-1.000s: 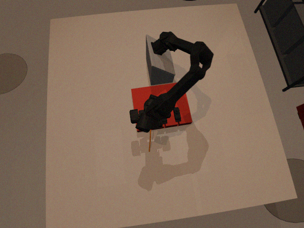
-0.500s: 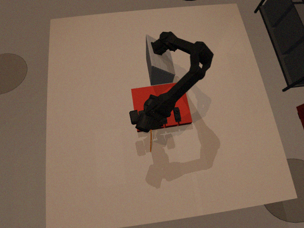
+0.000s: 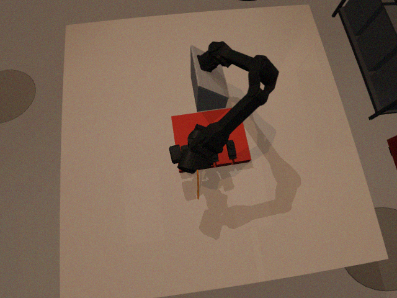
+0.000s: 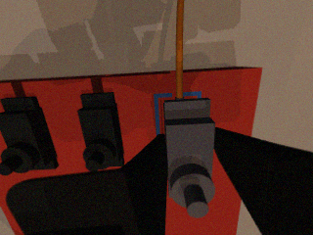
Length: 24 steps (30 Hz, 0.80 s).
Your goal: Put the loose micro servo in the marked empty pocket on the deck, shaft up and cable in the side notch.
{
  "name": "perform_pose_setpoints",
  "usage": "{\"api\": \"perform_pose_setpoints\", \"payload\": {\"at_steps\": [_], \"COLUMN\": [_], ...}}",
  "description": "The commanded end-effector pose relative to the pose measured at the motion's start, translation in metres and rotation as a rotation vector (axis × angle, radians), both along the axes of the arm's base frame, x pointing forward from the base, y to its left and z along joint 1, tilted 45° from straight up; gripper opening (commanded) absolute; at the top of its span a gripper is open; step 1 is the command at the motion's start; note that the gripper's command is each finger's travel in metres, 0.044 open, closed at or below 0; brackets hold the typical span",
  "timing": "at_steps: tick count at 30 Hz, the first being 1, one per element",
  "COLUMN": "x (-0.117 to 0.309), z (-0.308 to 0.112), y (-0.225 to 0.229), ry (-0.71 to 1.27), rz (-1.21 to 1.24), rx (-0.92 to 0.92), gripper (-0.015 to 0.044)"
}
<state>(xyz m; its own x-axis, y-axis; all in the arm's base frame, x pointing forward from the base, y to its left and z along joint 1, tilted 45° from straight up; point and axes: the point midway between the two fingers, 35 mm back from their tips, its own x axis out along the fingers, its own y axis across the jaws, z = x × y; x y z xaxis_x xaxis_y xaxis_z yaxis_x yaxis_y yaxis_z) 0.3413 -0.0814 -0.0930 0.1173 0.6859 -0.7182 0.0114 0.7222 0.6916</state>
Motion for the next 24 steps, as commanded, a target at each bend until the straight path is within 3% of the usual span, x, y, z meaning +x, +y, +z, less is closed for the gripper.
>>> {"api": "perform_pose_setpoints", "payload": {"at_steps": [1, 24], "x": [0.000, 0.003], "z": [-0.003, -0.020], "y": [0.001, 0.019], "ry": [-0.001, -0.001], "rz": [-0.009, -0.009], "rx": [0.003, 0.005], "gripper": [0.0000, 0.0000]}}
